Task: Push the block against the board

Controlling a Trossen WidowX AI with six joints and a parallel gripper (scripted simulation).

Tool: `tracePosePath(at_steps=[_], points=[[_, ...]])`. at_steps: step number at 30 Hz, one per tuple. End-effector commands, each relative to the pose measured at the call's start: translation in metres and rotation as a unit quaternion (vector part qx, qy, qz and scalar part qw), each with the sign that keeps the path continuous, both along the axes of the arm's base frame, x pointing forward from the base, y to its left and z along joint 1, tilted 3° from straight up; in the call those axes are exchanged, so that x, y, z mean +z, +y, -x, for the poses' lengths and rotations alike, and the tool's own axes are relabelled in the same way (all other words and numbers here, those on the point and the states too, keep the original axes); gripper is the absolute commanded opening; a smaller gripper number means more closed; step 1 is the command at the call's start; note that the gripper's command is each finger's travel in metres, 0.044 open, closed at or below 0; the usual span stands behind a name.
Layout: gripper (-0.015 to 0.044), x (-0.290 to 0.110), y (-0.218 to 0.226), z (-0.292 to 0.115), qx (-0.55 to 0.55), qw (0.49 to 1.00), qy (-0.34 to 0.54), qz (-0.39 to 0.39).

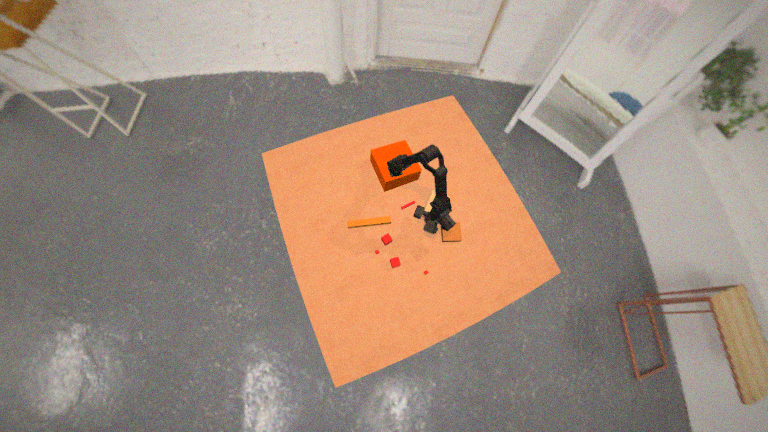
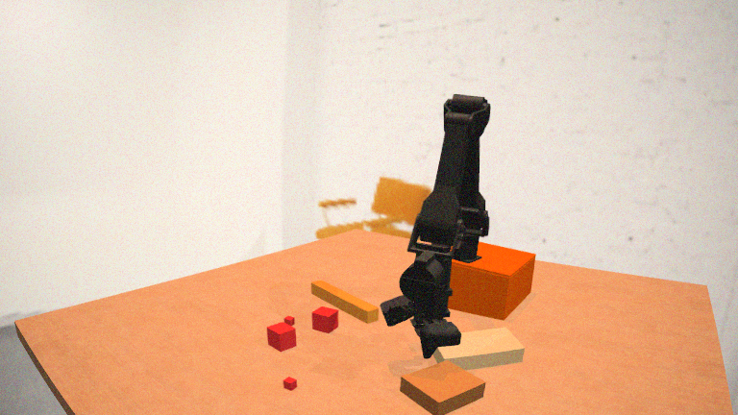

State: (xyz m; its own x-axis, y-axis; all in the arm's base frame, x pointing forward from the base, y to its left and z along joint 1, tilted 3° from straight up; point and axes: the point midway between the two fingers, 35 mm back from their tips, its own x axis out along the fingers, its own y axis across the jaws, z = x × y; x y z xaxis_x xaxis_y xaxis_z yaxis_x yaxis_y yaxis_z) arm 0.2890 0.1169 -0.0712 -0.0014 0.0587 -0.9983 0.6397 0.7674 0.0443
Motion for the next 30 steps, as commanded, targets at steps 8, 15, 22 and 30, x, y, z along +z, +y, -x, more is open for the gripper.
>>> tracePosePath(at_steps=[8,15,22,30], points=[[0.0000,-0.001,-0.010,-0.015,0.002,1.000,0.000,-0.001],[0.0000,-0.002,-0.017,-0.024,0.002,1.000,0.000,-0.001],[0.0000,-0.002,-0.024,-0.033,0.002,1.000,0.000,0.000],[0.0000,0.053,-0.025,-0.031,0.002,1.000,0.000,0.000]])
